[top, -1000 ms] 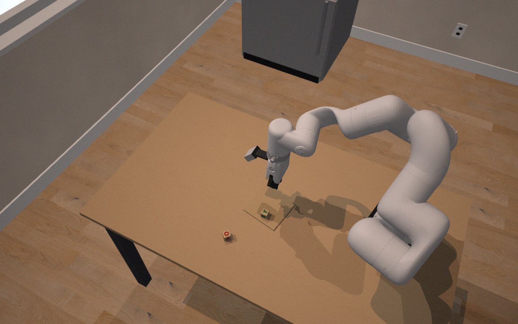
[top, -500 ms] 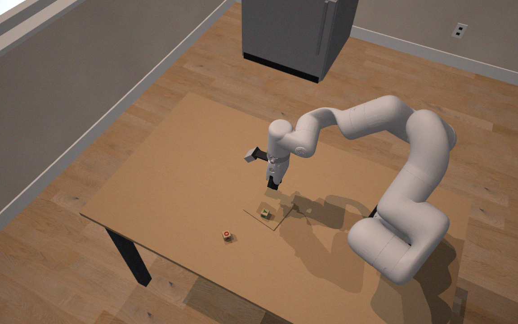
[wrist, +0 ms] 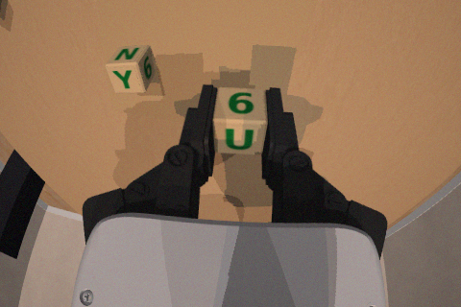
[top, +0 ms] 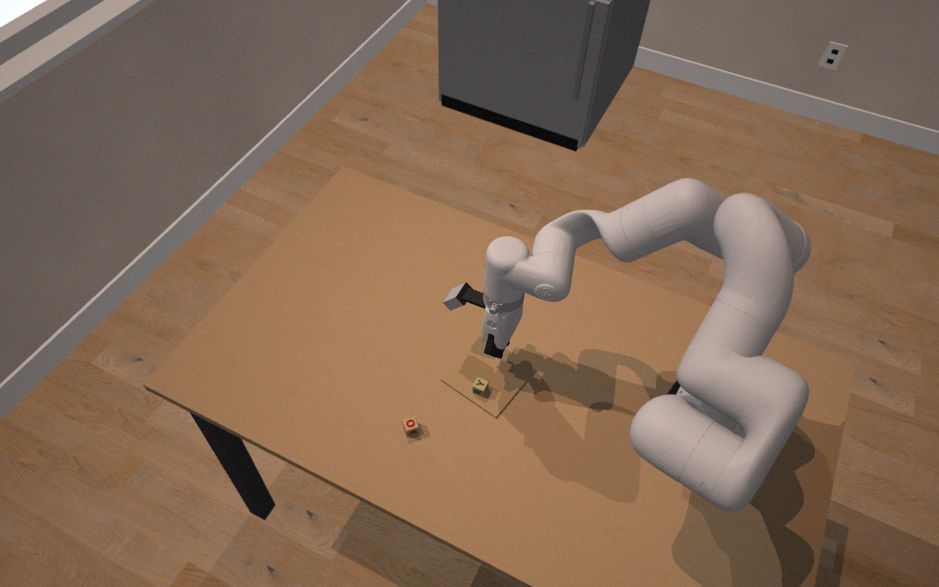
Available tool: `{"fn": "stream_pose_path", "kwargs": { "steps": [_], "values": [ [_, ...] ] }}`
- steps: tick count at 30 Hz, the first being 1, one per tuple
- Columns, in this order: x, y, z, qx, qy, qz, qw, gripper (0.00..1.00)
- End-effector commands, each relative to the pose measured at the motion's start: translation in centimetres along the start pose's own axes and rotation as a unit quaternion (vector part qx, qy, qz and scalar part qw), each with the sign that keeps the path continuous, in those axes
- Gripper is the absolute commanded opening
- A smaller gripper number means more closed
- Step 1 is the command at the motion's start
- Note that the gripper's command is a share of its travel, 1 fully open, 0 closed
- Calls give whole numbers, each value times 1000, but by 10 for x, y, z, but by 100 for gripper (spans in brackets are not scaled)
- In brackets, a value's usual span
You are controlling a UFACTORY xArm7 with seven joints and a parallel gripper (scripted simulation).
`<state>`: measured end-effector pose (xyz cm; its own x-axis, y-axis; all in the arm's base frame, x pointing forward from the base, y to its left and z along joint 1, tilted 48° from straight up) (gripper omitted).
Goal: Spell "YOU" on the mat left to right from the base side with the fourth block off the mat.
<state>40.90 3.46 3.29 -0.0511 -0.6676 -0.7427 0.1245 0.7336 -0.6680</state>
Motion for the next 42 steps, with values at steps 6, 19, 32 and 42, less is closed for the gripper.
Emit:
{"fn": "stream_pose_path", "kwargs": {
  "steps": [6, 19, 32, 42],
  "values": [
    [1, 30, 3, 3, 0, -1, 1000, 21],
    [1, 40, 3, 3, 0, -1, 1000, 21],
    [1, 40, 3, 3, 0, -1, 1000, 21],
    [1, 40, 3, 3, 0, -1, 1000, 21]
  ]
}}
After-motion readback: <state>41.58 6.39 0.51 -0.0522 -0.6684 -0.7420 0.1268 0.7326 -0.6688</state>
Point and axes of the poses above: the point where the finger pads meet when closed, its own y axis out along the fingers, its own x axis across the jaws, z = x × y, the point moved 7 cm from there along -y, back along the fingers, and after that the axes turned 15 degrees about y, right-handed, at the moved point
